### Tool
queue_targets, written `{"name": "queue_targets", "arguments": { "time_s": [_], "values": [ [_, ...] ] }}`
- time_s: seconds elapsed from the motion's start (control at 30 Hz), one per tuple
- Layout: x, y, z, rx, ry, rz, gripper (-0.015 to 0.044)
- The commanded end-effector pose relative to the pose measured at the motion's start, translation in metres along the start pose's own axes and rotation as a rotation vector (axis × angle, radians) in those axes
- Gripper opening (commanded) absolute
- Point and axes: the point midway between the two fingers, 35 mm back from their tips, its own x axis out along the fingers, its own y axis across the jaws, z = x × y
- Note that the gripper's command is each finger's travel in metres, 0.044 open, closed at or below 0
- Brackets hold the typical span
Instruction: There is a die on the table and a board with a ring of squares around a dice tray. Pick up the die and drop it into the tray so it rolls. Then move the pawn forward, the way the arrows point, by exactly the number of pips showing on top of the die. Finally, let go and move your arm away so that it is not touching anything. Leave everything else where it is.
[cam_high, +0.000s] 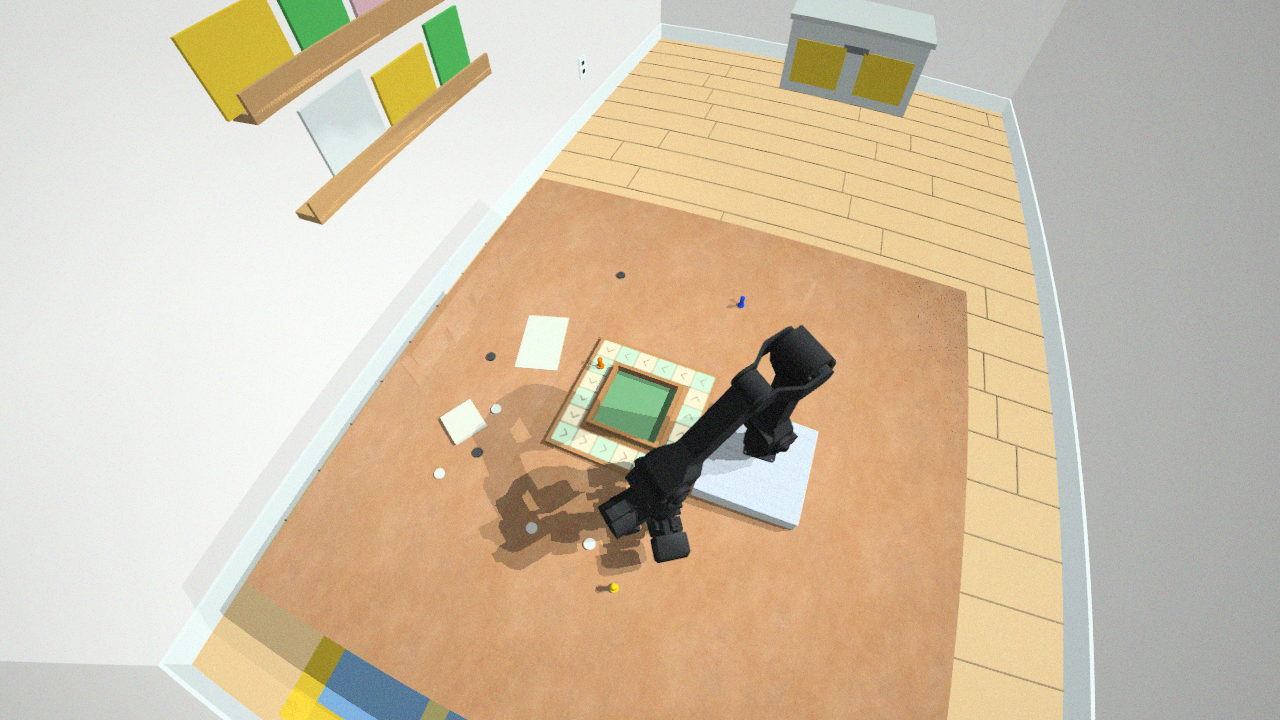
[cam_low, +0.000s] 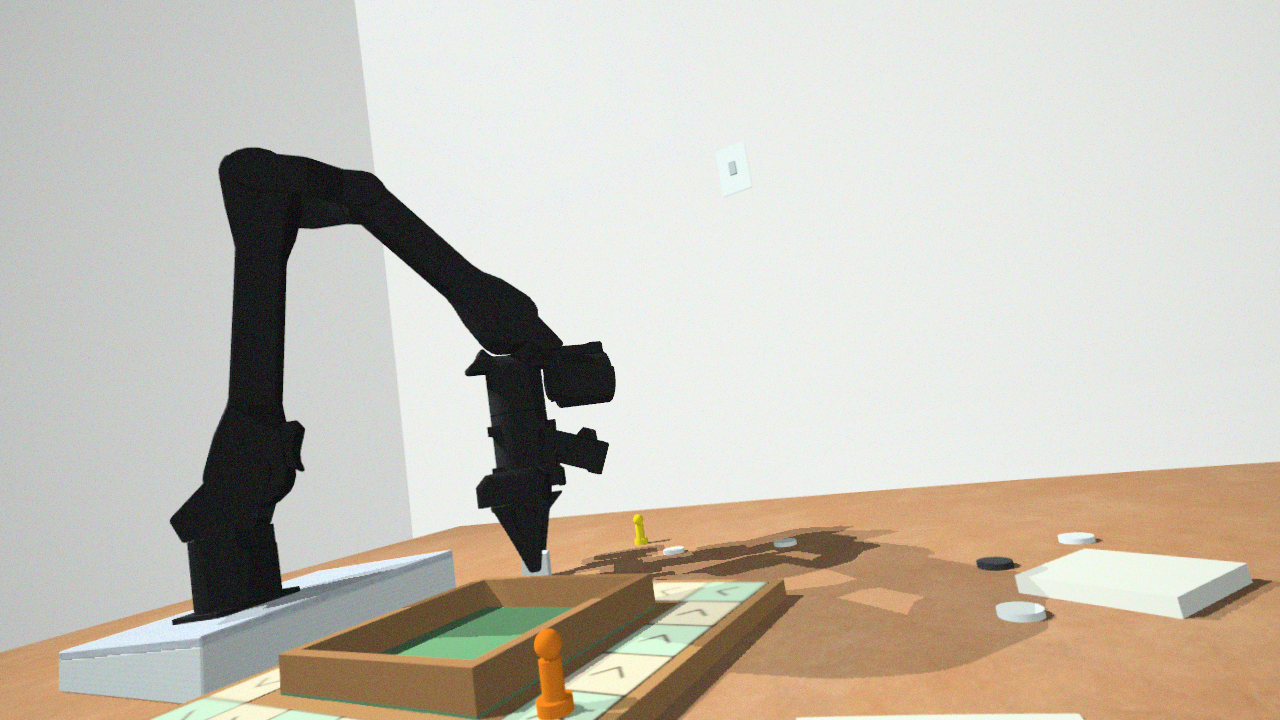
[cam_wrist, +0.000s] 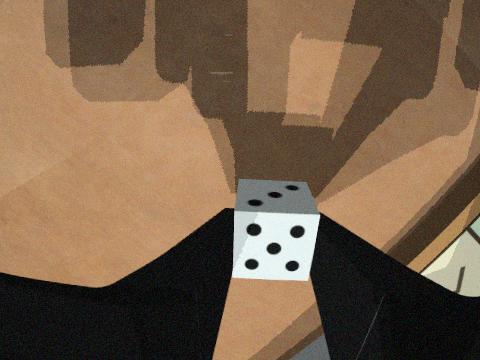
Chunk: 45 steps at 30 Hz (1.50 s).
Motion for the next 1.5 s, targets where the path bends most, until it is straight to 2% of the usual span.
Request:
{"name": "queue_targets", "arguments": {
  "time_s": [0.0,0.63,0.87,1.47],
  "values": [
    [-0.012,0.0,0.003,0.004,0.0,-0.002,0.0],
    [-0.121,-0.009,0.005,0.004,-0.001,-0.004,0.0],
    [-0.121,-0.012,0.006,0.012,-0.002,-0.005,0.0],
    [-0.111,-0.096,0.025,0.216,-0.012,-0.042,0.0]
  ]
}}
